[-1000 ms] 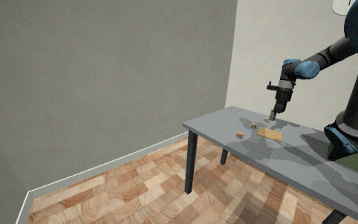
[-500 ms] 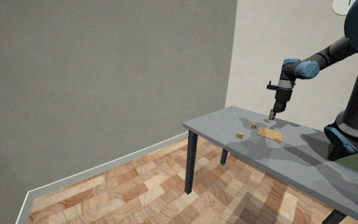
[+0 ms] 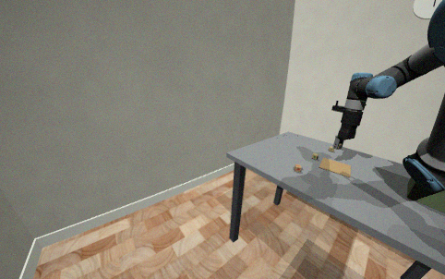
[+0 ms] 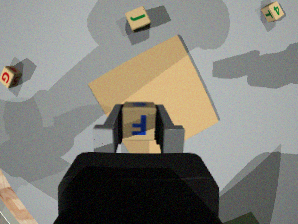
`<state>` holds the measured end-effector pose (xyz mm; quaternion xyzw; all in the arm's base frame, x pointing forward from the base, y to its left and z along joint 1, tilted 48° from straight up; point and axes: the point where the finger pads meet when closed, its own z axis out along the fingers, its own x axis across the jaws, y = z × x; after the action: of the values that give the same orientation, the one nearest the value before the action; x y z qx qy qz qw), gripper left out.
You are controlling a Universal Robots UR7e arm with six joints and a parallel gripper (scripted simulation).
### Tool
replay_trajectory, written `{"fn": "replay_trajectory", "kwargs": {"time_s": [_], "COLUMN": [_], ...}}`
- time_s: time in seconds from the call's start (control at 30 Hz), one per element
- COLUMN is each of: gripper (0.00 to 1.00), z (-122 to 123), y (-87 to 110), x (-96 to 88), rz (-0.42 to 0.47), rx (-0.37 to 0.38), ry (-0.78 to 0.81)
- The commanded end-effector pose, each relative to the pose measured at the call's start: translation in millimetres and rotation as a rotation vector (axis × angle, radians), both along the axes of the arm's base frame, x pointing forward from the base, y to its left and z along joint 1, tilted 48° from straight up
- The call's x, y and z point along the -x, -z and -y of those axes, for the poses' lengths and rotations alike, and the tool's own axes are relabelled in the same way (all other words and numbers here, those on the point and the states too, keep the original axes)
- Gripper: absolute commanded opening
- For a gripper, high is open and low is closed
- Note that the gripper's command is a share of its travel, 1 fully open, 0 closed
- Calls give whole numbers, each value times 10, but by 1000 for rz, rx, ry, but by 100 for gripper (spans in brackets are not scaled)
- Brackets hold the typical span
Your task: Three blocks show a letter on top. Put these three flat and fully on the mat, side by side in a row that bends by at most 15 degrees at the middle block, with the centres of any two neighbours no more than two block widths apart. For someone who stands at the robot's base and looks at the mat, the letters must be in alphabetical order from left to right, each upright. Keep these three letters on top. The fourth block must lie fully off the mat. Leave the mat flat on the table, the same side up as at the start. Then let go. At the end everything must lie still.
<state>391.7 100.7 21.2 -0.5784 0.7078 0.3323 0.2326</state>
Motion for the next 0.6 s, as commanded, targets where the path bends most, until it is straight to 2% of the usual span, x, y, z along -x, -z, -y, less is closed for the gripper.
{"fn": "replay_trajectory", "kwargs": {"time_s": [0.0,0.1,0.57], "gripper": [49,49,49], "z": [18,21,66], "y": [13,17,62], "x": [-7,-8,5], "rz": [-80,-101,-417], "rx": [6,8,32], "ry": [74,93,380]}}
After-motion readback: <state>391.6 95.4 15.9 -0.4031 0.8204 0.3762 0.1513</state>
